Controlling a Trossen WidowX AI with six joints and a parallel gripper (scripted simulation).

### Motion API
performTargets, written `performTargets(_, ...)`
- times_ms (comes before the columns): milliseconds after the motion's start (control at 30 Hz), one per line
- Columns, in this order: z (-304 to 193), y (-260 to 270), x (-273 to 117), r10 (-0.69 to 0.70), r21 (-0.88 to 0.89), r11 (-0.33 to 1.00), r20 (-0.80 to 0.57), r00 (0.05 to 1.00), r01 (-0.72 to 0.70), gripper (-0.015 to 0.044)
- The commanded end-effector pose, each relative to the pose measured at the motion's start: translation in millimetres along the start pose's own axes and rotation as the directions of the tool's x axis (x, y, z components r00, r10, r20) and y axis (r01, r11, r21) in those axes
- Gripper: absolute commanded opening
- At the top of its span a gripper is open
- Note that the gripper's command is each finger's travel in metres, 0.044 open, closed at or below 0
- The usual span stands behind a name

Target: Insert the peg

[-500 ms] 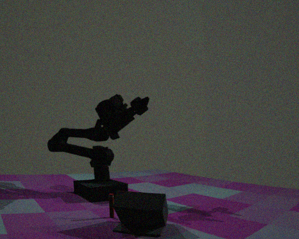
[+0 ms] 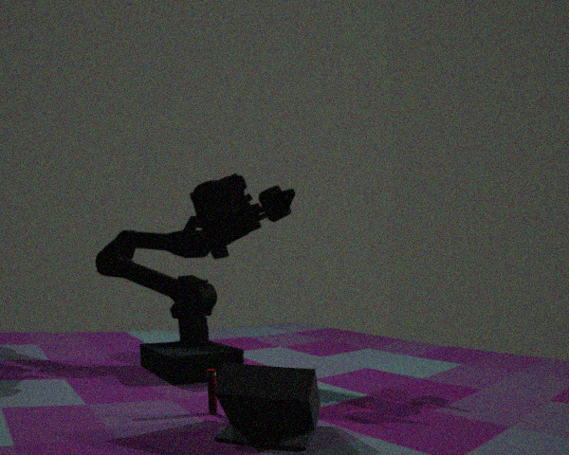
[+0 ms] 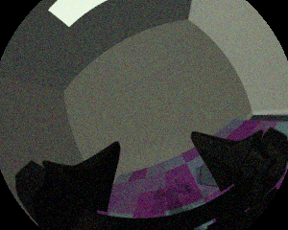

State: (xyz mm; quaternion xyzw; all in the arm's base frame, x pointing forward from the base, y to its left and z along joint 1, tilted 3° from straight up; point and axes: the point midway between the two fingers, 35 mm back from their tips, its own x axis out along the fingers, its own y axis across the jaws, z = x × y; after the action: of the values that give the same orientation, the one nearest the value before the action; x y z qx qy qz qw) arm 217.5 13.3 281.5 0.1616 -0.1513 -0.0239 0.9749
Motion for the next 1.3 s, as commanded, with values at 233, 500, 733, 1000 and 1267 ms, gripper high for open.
performTargets(233, -12.5, -6.5, 19.7, -0.067, -0.156, 0.987, -0.132, 0.989, 0.046, 0.044)
performTargets(500, -22.4, -15.0, 32.4, -0.128, -0.249, 0.966, -0.224, 0.966, 0.07, 0.044)
performTargets(733, -31.5, -24.2, 42.5, -0.184, -0.317, 0.945, -0.303, 0.935, 0.083, 0.044)
performTargets(1000, -42.8, -37.8, 52.4, -0.254, -0.396, 0.914, -0.389, 0.885, 0.088, 0.044)
performTargets(1267, -54.4, -53.9, 60.3, -0.324, -0.464, 0.882, -0.471, 0.82, 0.081, 0.044)
